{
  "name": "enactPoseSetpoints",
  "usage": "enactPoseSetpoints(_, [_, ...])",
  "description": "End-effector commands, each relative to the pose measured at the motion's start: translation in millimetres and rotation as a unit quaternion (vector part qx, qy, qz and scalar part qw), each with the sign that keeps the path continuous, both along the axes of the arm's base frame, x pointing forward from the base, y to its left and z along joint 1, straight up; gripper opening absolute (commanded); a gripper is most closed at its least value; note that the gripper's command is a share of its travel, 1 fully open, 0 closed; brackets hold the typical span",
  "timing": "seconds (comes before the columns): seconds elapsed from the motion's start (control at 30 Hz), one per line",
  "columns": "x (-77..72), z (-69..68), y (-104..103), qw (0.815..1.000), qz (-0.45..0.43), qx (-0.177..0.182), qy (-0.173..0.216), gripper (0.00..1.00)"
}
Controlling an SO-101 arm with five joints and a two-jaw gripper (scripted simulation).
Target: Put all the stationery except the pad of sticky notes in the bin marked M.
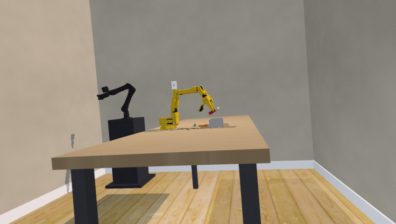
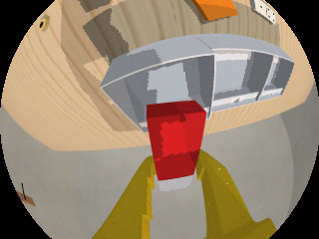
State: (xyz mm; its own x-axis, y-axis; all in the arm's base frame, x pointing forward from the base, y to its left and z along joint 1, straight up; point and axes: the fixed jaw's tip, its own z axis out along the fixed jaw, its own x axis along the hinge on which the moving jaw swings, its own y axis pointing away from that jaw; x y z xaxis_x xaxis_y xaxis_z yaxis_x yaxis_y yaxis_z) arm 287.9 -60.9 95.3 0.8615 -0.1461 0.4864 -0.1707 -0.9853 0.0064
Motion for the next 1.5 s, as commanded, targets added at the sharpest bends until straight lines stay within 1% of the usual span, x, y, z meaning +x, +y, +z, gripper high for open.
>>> enactPoseSetpoints(0.0, [5.7,10.4,2,1.0,0.007,-0.006,-0.026,0.0])
enactPoseSetpoints(0.13, [5.7,10.4,2,1.0,0.007,-0.006,-0.026,0.01])
enactPoseSetpoints(0.2, [5.7,10.4,2,1.0,0.007,-0.006,-0.026,0.04])
enactPoseSetpoints(0.4, [5.7,10.4,2,1.0,0.007,-0.006,-0.026,0.25])
enactPoseSetpoints(0.5, [5.7,10.4,2,1.0,0.007,-0.006,-0.026,0.31])
enactPoseSetpoints(0.67, [5.7,10.4,2,1.0,0.007,-0.006,-0.026,0.31])
enactPoseSetpoints(0.77, [5.0,12.7,2,1.0,0.007,-0.006,-0.026,0.31])
enactPoseSetpoints(0.87, [2.5,20.0,2,1.0,0.007,-0.006,-0.026,0.31])
enactPoseSetpoints(1.13, [-11.1,48.6,5,1.0,0.007,-0.006,-0.026,0.31])
enactPoseSetpoints(1.2, [-11.1,48.6,5,1.0,0.007,-0.006,-0.026,0.31])
enactPoseSetpoints(1.33, [-14.7,54.4,5,1.0,0.007,-0.006,-0.026,0.31])
enactPoseSetpoints(1.47, [-14.9,54.7,5,1.0,0.007,-0.006,-0.026,0.31])
